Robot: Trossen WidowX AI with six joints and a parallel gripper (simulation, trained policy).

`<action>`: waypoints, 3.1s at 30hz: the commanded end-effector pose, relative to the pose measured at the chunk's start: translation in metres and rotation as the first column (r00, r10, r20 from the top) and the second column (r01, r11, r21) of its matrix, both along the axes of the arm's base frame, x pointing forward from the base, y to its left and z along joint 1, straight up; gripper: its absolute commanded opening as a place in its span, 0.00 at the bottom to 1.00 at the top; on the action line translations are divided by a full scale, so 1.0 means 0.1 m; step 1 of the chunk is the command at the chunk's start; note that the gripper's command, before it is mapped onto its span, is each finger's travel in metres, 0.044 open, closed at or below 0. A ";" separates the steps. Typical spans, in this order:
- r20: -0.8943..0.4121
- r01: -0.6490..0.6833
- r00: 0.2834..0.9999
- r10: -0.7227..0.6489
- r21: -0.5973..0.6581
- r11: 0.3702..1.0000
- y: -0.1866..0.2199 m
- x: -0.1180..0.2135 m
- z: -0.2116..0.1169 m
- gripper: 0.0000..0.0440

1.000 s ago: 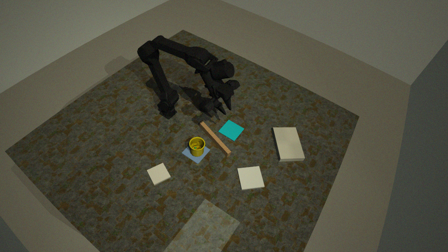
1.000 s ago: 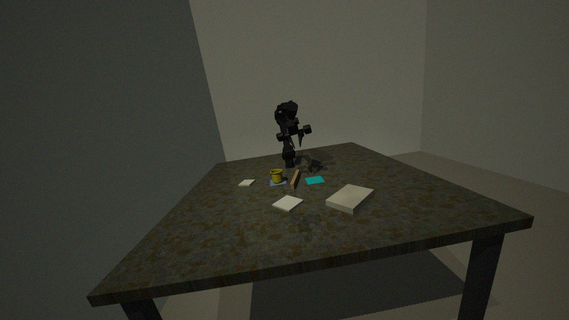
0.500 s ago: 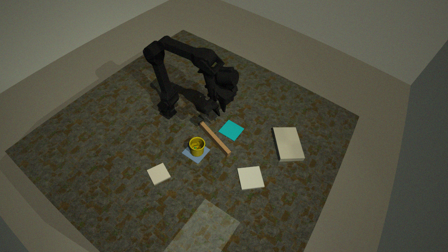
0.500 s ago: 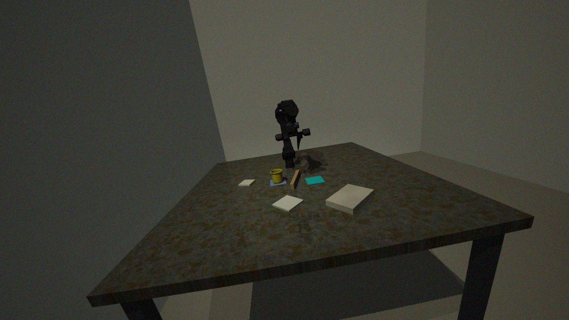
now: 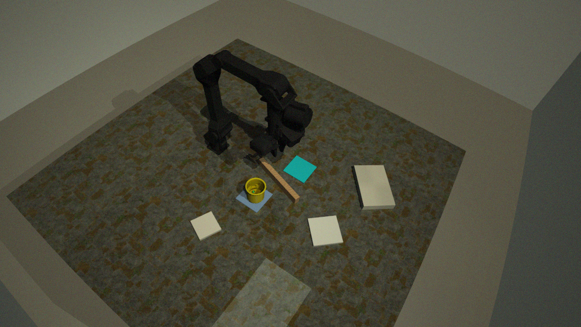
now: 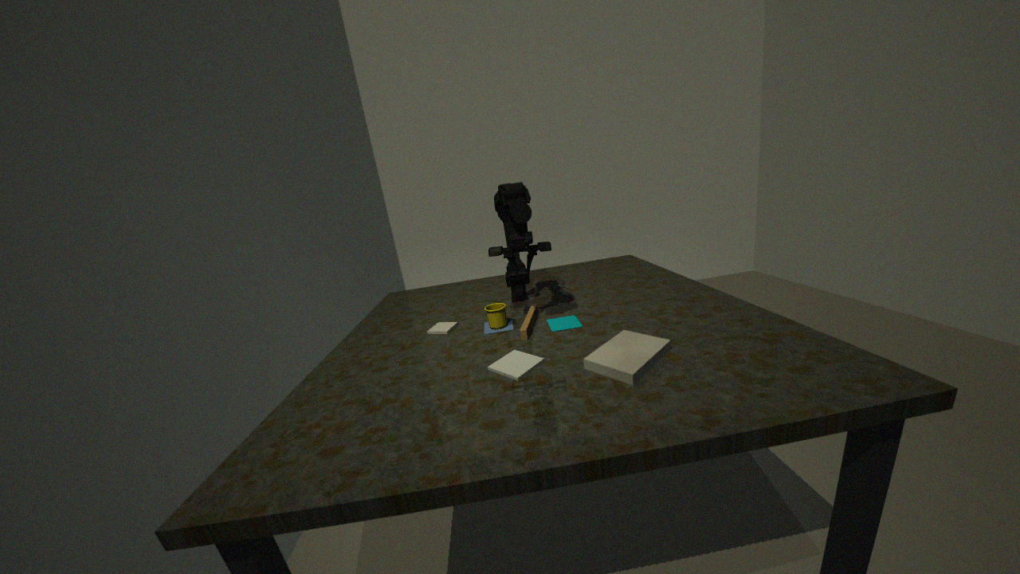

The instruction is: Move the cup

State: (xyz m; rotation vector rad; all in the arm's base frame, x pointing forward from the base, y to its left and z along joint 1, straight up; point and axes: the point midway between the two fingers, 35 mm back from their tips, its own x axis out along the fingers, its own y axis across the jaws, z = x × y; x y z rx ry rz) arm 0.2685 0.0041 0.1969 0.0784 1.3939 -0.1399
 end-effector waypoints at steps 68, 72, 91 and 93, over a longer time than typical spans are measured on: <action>-0.282 -0.373 0.887 0.365 0.028 0.927 -0.71 -0.12 -1.30 0.01; -0.268 -0.398 0.881 0.390 0.027 0.917 -0.69 -0.08 -1.22 0.01; -0.186 -0.458 0.874 0.450 -0.005 0.889 -0.42 0.22 -0.75 0.00; -0.176 -0.464 0.873 0.456 -0.010 0.886 -0.37 0.25 -0.71 0.00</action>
